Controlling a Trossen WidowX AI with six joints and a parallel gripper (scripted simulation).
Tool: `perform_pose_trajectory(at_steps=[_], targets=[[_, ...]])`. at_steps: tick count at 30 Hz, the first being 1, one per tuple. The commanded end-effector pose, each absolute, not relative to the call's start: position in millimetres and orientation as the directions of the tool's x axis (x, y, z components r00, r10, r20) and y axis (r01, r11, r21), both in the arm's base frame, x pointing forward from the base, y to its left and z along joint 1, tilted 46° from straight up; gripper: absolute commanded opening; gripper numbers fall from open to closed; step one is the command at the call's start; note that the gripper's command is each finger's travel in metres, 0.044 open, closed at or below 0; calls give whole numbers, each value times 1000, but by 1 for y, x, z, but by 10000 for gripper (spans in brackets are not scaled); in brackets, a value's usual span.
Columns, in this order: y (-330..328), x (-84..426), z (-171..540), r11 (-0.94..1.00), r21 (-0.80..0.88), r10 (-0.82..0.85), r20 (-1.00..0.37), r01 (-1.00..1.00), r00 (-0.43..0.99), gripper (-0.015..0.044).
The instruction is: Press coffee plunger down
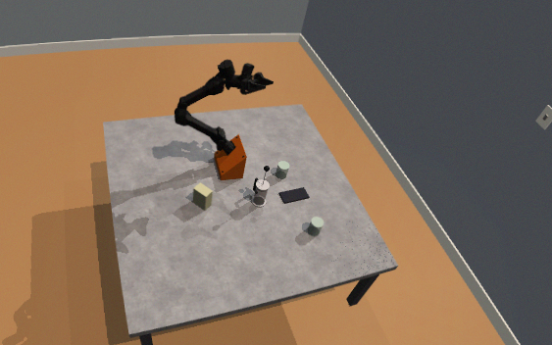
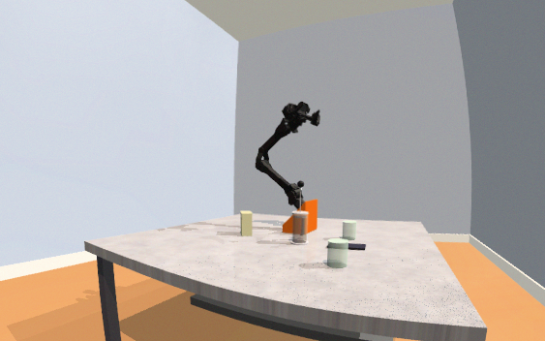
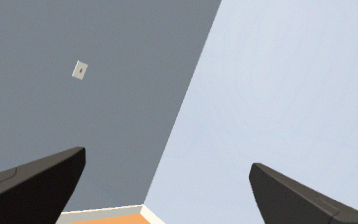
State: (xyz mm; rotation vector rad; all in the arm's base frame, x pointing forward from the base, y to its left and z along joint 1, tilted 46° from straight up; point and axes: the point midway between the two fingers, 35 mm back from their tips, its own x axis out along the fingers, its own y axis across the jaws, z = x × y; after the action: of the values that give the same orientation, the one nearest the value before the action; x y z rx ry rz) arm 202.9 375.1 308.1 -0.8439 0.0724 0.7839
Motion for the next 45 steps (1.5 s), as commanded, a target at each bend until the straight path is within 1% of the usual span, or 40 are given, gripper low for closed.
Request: perform_pose_trajectory(at_steps=[1,4,8,13,15,20,26,45], targets=[[344,233,254,498,-615,407,-457,-611,791,440],[314,252,219,578,-602,253,-509,-550,823,440],[264,273,173,670,-611,24,-550,-422,835,440],[198,288,124,720,-653,-243,-553,-233,797,440],[181,290,114,722,-668,-307,-546,-183,780,440],[169,289,103,722,-669,-315,-545,-176,777,440],[137,280,73,721,-671,-320,-540,-169,779,440],[129,298,61,722,-671,-321,-539,-167,779,440]])
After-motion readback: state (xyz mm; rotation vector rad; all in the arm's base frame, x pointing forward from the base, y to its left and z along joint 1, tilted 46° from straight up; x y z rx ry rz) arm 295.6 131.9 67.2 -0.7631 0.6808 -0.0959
